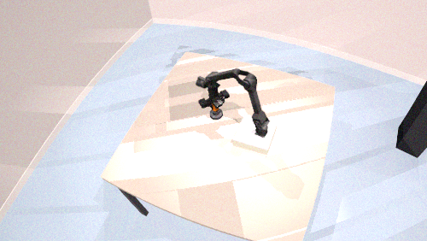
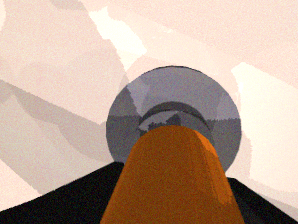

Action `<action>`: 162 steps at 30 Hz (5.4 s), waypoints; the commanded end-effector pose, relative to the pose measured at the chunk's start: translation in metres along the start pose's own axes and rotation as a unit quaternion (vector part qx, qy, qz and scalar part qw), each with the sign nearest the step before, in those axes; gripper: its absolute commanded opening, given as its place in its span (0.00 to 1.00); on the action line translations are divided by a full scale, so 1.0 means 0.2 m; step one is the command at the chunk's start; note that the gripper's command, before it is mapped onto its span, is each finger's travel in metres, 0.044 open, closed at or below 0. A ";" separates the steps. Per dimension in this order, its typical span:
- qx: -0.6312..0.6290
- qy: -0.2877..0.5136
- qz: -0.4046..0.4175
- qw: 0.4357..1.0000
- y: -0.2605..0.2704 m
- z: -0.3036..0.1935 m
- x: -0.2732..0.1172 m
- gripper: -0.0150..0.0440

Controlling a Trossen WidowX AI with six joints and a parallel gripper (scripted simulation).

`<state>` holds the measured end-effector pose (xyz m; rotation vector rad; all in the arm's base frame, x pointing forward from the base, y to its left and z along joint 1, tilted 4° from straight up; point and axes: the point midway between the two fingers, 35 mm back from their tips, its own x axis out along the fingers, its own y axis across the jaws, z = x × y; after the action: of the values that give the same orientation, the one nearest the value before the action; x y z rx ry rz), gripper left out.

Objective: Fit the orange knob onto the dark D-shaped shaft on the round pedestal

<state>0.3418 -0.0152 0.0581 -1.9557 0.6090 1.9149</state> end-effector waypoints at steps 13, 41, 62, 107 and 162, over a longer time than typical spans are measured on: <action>-0.003 0.001 0.000 1.000 0.00 -0.01 0.00 0.25; -0.108 0.001 0.000 0.994 0.00 0.00 0.00 0.25; -0.108 0.001 0.000 0.994 0.00 -0.01 -0.02 0.25; -0.185 0.001 0.000 0.983 0.00 -0.01 -0.02 0.25; 0.950 0.000 -0.002 0.312 -0.01 -0.01 -0.03 0.25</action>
<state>0.3426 -0.0150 0.0611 -0.3544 1.5609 0.2494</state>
